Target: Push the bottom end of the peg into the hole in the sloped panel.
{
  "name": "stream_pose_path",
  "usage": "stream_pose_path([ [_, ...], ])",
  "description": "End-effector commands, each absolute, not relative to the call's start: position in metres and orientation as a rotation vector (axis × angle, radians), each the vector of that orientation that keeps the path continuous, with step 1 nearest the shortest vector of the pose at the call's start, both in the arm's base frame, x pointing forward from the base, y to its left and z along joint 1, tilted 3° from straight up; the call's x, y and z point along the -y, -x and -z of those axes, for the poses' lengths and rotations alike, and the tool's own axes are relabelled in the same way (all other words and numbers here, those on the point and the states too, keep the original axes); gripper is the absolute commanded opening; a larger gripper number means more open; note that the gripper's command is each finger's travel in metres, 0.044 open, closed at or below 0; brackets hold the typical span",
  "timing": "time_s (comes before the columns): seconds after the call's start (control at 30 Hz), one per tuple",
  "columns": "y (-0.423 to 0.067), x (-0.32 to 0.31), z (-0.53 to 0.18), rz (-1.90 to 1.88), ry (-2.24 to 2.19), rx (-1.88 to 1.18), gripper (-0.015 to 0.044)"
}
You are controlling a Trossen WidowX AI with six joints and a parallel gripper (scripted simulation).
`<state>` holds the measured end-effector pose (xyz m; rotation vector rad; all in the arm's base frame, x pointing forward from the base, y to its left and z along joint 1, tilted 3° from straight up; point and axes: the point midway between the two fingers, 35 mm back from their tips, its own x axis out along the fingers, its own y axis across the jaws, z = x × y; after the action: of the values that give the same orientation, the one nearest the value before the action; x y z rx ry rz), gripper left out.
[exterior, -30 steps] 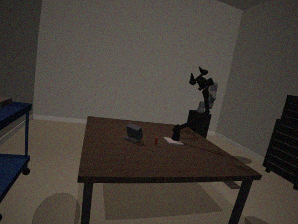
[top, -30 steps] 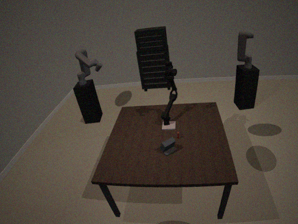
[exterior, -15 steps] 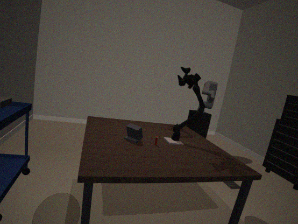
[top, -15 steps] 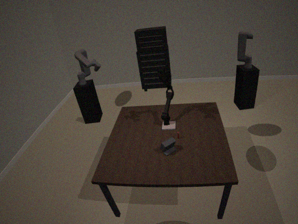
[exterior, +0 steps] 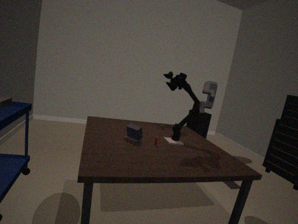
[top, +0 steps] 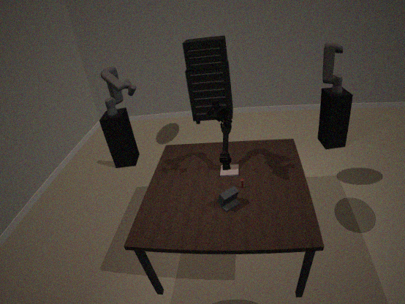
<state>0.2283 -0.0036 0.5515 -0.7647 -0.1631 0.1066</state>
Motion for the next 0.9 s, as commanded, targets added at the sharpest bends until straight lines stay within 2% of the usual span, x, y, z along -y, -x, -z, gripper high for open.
stream_pose_path([
  [0.0,-0.245,0.003,-0.533,-0.149,0.684,0.099,0.044],
  [0.43,-0.312,-0.011,-0.435,-0.279,0.354,-0.261,0.044],
  [0.87,-0.342,-0.042,-0.328,-0.317,0.142,-0.648,0.044],
])
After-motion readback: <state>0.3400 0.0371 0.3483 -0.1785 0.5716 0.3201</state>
